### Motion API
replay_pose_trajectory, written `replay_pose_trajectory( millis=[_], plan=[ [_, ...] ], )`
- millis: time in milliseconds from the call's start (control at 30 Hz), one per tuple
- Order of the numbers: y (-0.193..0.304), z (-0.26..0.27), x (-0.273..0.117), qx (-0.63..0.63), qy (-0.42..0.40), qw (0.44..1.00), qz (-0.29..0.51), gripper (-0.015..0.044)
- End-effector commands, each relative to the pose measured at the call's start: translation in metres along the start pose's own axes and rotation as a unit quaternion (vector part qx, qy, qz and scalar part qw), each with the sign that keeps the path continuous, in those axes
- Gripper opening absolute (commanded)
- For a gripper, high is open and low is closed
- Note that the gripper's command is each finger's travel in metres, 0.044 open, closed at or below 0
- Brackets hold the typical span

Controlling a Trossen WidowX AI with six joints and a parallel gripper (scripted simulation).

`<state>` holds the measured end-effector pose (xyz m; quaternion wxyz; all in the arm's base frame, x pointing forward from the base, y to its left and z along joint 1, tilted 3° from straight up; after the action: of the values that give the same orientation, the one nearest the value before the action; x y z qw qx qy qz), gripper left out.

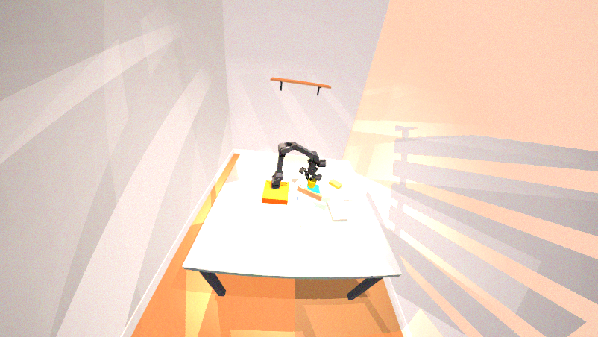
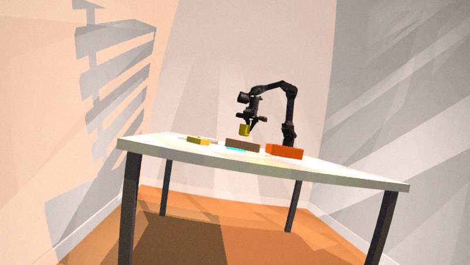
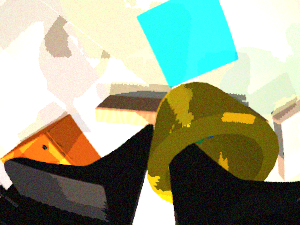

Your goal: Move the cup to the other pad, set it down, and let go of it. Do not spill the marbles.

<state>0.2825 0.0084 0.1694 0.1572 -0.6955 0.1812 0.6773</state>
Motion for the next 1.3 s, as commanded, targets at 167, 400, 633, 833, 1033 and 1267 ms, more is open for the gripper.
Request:
replay_pose_trajectory(
  millis=[167, 400, 633, 833, 1033, 1267],
  plan=[
    [-0.023, -0.006, 0.000, 0.001, -0.001, 1.000, 0.001, 0.0000],
    [-0.039, -0.009, -0.001, 0.001, -0.001, 1.000, 0.000, 0.0000],
    [-0.054, -0.012, -0.001, 0.001, -0.001, 1.000, -0.001, 0.0000],
    [-0.067, -0.014, -0.001, 0.001, -0.001, 1.000, -0.001, 0.0000],
    [-0.073, -0.015, 0.001, 0.001, -0.001, 1.000, -0.002, 0.0000],
    [-0.073, -0.015, 0.009, 0.001, -0.001, 1.000, -0.002, 0.0000]
  ],
)
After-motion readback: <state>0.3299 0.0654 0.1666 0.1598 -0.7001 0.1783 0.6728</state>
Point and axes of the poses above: the point midway between the two fingers, 35 mm back from their tips, its own x axis out along the fingers, its own z axis across the jaws, y = z × x, the point moved 8 cm from there along -x, back along the fingers, and after that the axes turned 10 degrees about -x, right-handed, at the moved point
